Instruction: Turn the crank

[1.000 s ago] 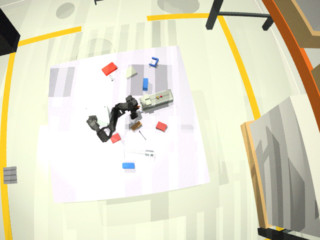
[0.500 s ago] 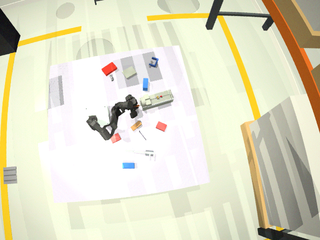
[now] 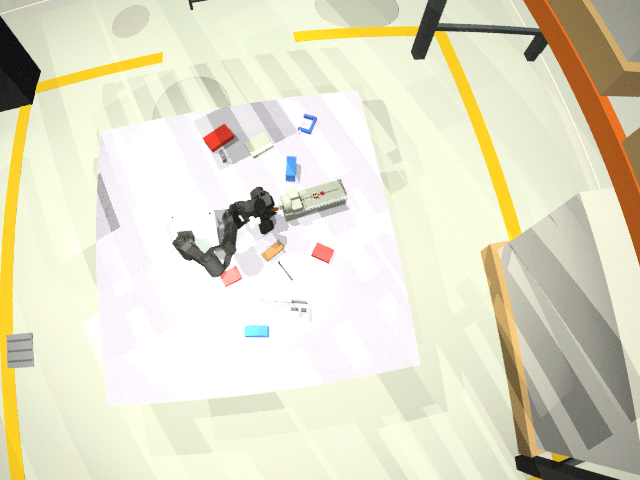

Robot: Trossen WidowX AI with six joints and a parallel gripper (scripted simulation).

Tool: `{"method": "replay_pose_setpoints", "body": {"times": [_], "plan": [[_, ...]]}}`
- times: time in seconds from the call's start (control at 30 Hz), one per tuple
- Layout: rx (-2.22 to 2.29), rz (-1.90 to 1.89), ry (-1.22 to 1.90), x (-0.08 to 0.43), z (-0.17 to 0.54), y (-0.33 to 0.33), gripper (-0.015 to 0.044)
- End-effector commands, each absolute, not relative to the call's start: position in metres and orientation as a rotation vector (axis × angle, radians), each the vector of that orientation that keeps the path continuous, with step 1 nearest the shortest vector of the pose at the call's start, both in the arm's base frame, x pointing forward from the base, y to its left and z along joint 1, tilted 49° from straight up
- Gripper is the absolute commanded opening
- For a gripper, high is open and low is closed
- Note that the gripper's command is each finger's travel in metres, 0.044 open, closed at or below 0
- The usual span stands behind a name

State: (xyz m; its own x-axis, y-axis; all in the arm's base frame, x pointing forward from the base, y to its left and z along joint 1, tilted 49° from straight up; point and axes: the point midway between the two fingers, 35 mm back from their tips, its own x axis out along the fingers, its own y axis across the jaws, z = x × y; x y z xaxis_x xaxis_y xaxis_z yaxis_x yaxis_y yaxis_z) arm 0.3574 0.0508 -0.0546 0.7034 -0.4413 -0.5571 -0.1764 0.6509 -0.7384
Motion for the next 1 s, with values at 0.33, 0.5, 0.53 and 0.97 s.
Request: {"method": "replay_pose_setpoints", "body": {"times": [0.33,0.5,0.53,0.97], "plan": [[-0.871,-0.147,0.808,0.355,-0.064,0.061,0.0000],[-0.871,-0.147,0.808,0.354,-0.065,0.064,0.0000],[-0.871,-0.147,0.808,0.354,-0.065,0.064,0.0000],[-0.871,-0.146,0.808,0.353,-0.066,0.071,0.0000]]}}
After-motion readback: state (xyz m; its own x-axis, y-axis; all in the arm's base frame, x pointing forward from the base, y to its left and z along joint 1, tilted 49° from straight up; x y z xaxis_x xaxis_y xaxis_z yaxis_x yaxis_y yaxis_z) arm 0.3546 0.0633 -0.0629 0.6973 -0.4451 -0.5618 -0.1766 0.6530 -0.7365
